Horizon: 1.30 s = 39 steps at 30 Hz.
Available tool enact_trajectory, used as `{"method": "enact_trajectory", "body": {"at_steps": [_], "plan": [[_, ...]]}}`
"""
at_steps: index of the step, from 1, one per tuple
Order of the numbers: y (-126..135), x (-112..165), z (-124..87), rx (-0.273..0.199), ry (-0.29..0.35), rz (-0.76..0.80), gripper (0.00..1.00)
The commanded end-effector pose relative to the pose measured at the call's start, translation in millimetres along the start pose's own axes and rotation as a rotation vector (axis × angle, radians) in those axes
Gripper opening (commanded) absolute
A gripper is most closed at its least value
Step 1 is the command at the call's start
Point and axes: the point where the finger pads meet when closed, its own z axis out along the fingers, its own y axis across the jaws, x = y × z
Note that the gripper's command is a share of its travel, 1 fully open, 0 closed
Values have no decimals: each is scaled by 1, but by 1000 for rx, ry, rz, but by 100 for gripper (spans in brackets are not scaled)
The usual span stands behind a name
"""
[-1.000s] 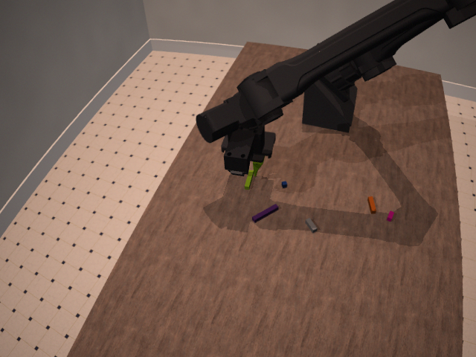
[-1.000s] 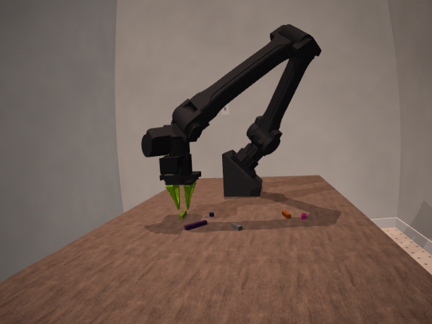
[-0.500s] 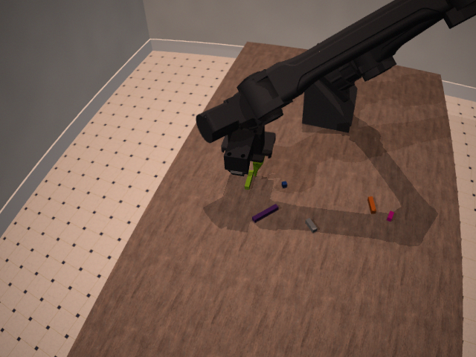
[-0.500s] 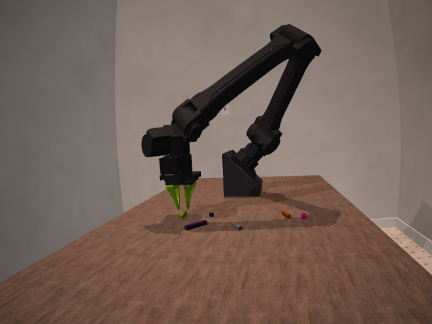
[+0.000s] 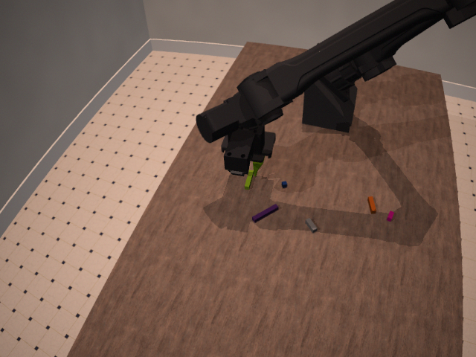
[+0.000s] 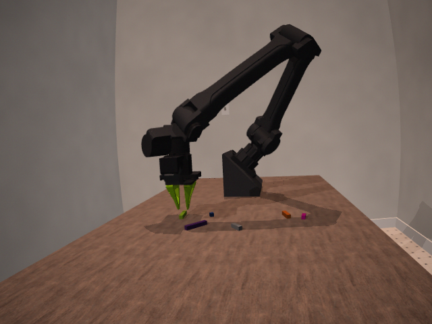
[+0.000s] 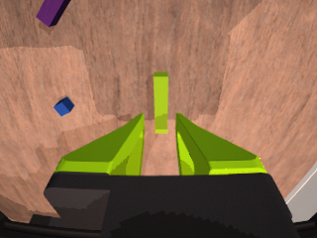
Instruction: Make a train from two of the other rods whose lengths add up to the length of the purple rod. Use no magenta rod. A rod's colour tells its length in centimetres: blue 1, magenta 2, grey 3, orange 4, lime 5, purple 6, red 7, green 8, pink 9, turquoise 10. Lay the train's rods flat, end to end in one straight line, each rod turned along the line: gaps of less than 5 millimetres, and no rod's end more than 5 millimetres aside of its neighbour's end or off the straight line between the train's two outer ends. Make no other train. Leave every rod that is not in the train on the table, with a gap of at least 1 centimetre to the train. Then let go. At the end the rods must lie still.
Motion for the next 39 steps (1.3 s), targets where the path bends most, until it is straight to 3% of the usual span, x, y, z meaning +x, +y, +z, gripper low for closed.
{"method": "enact_trajectory", "body": {"at_steps": [1,39], "plan": [[-8,-13,-2,15,-13,-34,24],[-1,0,23,0,5,-3,24]]}}
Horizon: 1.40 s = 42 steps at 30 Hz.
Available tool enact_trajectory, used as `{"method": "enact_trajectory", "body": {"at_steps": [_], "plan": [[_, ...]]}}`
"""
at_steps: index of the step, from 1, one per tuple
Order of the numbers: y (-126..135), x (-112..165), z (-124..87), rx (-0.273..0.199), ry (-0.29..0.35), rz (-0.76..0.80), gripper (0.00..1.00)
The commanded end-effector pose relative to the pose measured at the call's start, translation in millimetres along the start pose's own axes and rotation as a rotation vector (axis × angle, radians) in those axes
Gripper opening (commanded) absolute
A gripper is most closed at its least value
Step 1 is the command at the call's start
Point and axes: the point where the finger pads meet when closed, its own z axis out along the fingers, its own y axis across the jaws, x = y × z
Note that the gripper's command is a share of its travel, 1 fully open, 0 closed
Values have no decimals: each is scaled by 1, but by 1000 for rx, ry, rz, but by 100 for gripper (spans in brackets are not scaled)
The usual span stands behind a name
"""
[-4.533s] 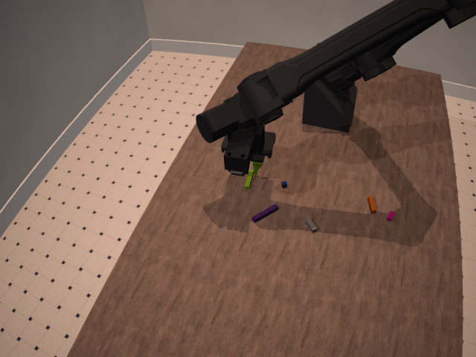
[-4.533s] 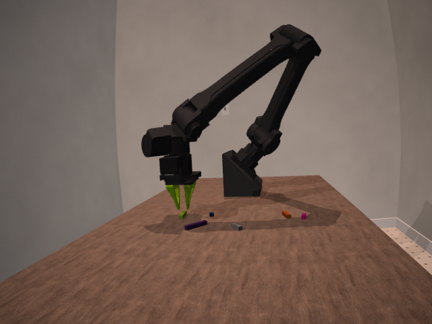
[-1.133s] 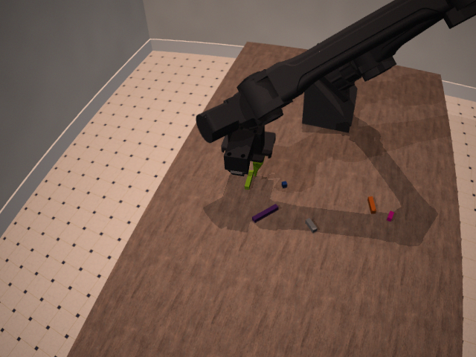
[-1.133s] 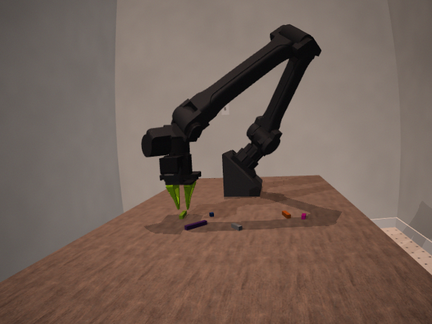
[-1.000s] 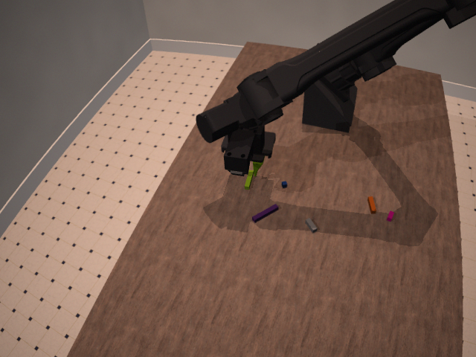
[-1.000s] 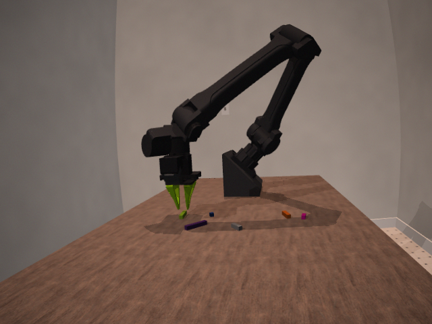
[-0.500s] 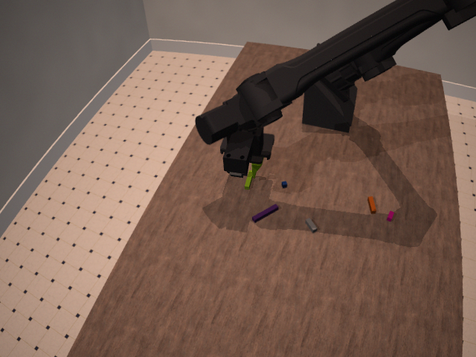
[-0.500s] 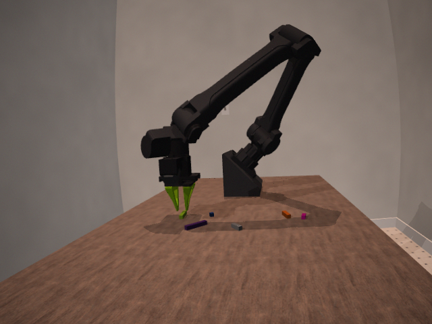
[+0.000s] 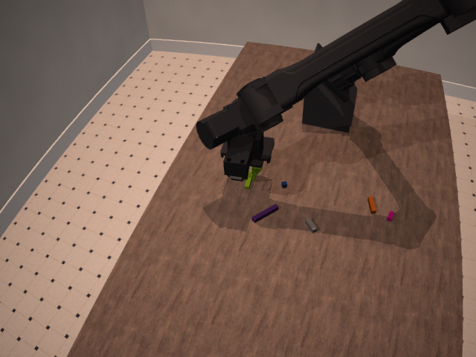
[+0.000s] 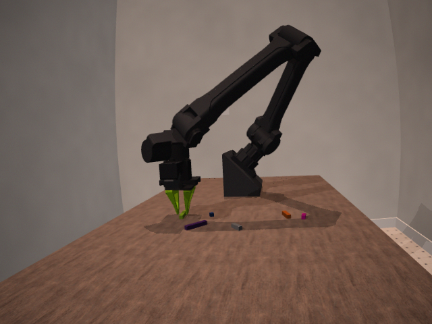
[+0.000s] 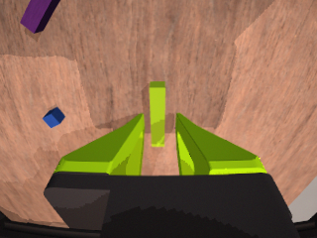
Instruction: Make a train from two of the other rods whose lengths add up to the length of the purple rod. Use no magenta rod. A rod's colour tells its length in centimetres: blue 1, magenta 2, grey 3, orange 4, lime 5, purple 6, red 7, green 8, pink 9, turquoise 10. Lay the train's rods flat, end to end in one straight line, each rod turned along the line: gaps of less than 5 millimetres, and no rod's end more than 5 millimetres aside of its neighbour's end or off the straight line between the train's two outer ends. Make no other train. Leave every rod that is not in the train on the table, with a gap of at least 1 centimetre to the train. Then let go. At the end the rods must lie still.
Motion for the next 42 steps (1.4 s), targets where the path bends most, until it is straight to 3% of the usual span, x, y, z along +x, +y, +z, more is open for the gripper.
{"method": "enact_trajectory", "body": {"at_steps": [1,35,36,42], "plan": [[2,2,9,-4,10,4,24],[2,2,9,-4,10,4,24],[2,2,9,-4,10,4,5],[2,2,9,-4,10,4,5]]}}
